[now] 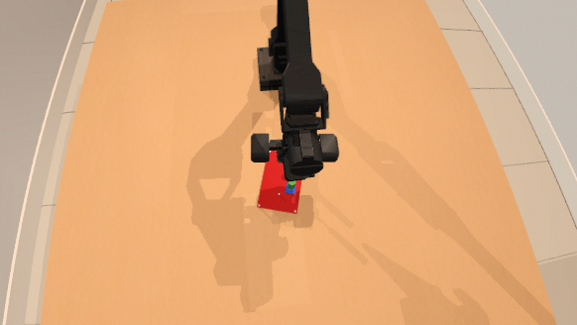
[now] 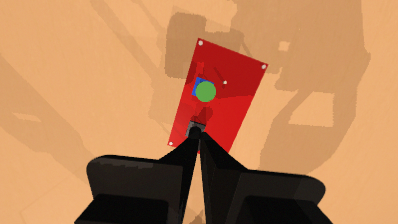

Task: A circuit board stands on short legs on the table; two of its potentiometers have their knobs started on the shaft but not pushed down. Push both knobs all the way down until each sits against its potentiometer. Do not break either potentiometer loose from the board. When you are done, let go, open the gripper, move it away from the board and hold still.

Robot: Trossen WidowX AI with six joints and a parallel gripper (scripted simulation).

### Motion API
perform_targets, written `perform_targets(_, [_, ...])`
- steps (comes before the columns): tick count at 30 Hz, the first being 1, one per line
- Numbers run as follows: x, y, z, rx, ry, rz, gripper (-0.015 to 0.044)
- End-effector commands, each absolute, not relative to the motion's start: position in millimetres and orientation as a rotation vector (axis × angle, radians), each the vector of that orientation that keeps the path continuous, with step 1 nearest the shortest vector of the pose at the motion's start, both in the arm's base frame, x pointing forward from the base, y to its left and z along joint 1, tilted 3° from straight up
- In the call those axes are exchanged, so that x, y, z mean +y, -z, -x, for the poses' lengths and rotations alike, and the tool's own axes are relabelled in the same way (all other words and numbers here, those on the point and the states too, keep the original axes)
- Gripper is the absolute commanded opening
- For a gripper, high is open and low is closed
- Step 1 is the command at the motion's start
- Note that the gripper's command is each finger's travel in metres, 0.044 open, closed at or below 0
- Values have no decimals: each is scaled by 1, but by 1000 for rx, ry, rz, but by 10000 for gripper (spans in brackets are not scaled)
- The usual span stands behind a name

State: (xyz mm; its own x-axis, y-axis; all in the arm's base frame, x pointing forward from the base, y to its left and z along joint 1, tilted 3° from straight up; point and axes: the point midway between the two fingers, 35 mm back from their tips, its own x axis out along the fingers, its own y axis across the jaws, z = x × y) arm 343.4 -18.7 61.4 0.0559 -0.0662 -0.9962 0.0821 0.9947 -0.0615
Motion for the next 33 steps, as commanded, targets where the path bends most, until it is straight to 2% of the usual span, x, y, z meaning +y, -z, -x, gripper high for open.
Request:
perform_targets(1, [-19, -64, -348, 1511, 38, 73, 0])
perform_targets(33, [-20, -80, -364, 1388, -819, 936, 0])
